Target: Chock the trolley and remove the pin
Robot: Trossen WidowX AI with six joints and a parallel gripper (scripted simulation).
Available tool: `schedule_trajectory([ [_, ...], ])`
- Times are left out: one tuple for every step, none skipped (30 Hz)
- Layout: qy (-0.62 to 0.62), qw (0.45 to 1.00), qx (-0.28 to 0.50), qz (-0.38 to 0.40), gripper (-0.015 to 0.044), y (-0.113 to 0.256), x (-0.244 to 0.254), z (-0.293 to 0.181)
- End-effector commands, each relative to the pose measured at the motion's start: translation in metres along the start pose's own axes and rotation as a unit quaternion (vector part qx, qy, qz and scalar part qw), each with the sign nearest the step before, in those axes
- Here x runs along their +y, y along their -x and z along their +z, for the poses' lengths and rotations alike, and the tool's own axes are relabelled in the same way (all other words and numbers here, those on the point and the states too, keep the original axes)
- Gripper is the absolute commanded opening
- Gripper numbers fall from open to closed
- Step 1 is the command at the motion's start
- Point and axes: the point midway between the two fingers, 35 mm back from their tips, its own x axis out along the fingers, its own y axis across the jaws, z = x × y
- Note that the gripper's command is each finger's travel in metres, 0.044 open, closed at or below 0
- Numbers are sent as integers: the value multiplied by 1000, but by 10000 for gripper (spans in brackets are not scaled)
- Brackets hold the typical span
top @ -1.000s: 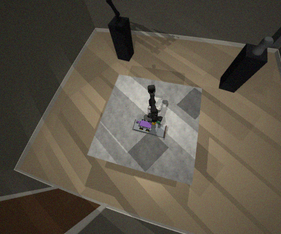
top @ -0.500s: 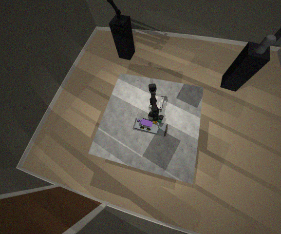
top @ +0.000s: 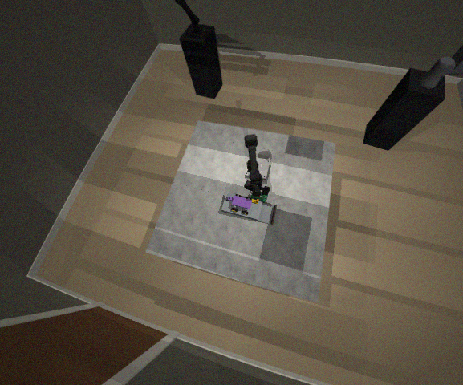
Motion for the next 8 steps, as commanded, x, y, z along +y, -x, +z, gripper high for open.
schedule_trajectory([
  [2, 1000, 3, -3, 440, 14, -3, -1],
  [2, 1000, 3, -3, 440, 17, -4, -1],
  [2, 1000, 3, -3, 440, 20, -4, -1],
  [2, 1000, 3, -3, 440, 24, -5, -1],
  [2, 1000, 3, -3, 440, 27, -6, -1],
  [2, 1000, 3, -3, 440, 31, -7, -1],
  [2, 1000, 3, -3, 440, 34, -7, -1],
  [2, 1000, 3, -3, 440, 38, -8, -2],
])
